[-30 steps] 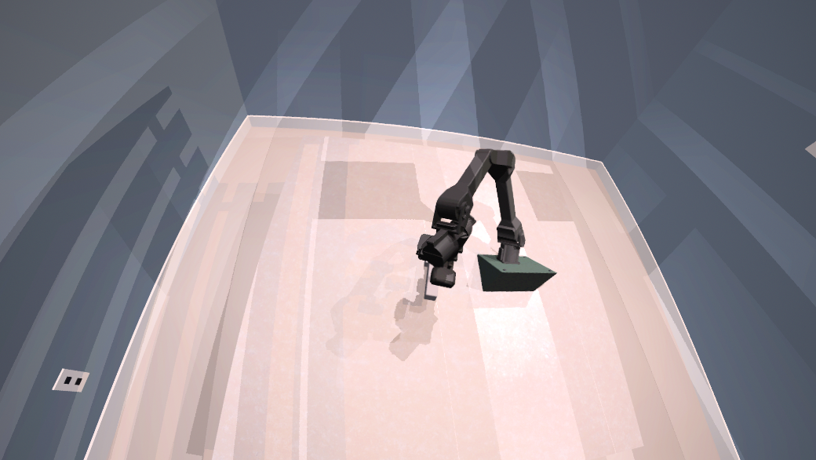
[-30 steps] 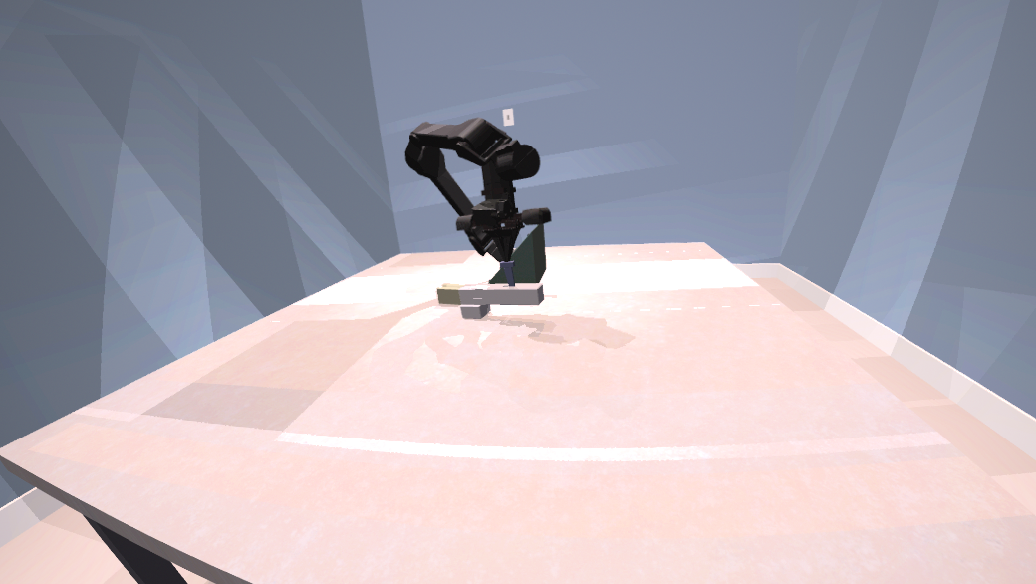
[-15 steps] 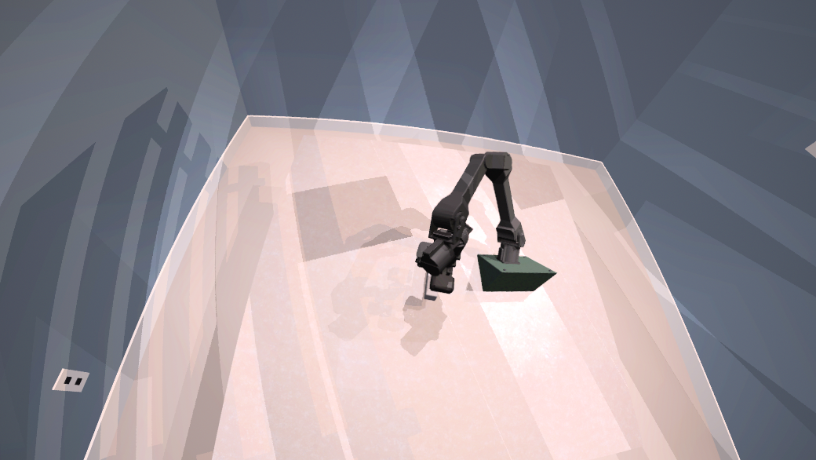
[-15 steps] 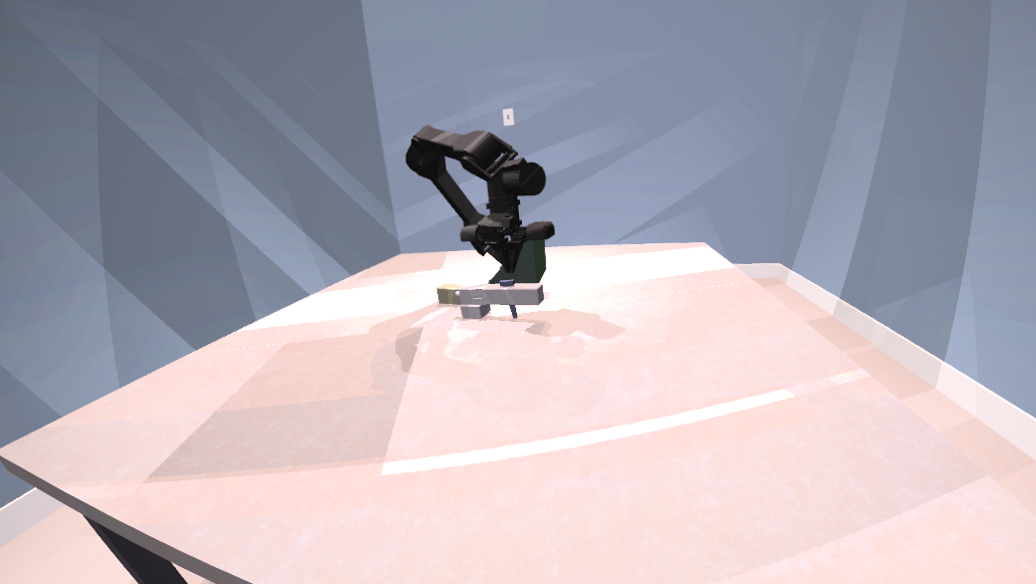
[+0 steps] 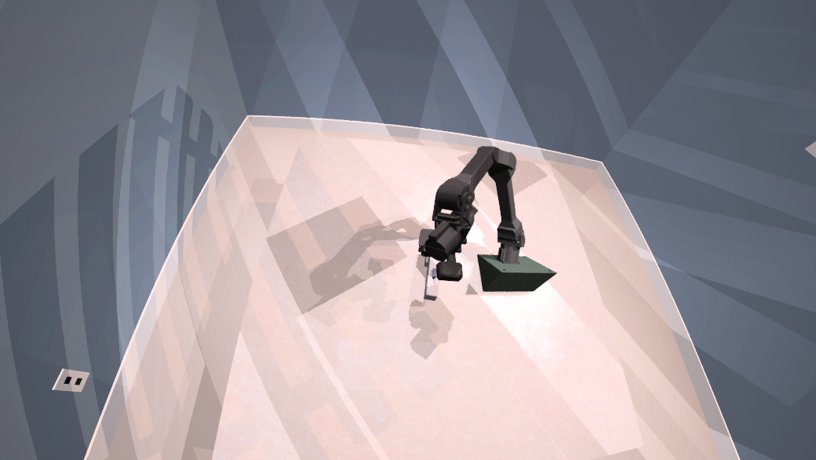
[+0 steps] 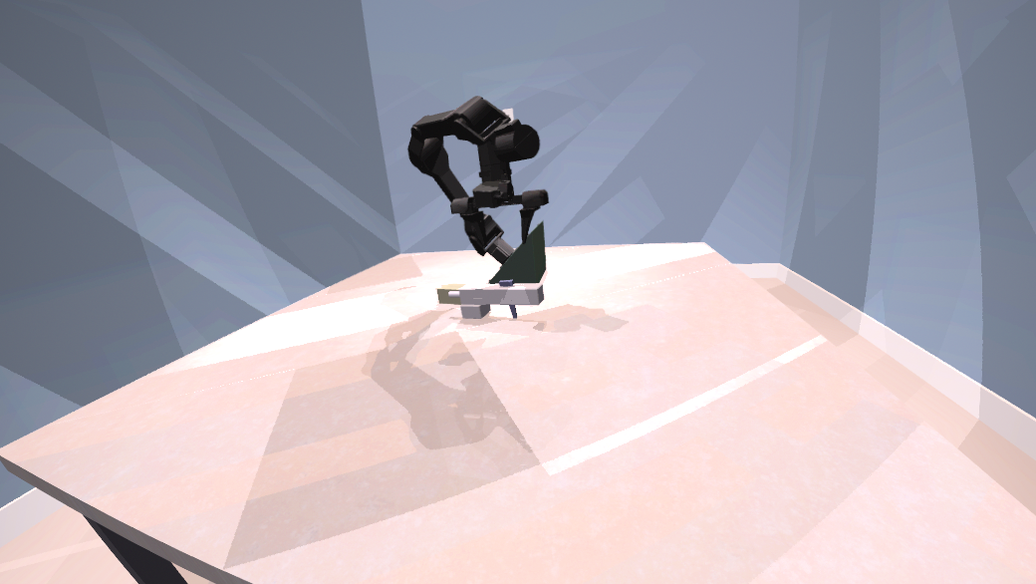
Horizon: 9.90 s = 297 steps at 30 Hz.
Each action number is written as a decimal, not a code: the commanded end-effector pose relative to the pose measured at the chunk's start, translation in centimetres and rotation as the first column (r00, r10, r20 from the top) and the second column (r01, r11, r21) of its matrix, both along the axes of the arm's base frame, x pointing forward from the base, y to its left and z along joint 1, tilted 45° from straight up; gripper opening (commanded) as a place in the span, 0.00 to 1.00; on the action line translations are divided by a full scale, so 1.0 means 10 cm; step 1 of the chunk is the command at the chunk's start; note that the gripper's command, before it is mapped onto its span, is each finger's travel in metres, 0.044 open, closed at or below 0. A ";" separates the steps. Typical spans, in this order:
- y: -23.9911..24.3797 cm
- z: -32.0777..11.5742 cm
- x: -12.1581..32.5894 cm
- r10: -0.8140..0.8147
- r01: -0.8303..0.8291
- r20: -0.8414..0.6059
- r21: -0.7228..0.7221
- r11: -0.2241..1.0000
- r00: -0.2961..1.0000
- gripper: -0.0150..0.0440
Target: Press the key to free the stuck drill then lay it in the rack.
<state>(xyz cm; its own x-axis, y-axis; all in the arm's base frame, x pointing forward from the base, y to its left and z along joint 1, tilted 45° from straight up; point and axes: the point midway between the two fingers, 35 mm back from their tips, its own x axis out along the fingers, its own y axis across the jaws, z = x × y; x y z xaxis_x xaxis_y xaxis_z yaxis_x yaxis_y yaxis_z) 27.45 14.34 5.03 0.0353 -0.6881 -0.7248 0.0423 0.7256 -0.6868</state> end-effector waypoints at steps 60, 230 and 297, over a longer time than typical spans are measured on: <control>-1.90 0.15 -0.22 0.677 -0.734 -0.726 0.394 0.553 0.119 1.00; -2.22 0.10 -0.25 0.675 -0.734 -0.728 0.393 0.554 0.120 0.25; -2.21 0.11 -0.25 0.675 -0.734 -0.728 0.393 0.554 0.120 0.25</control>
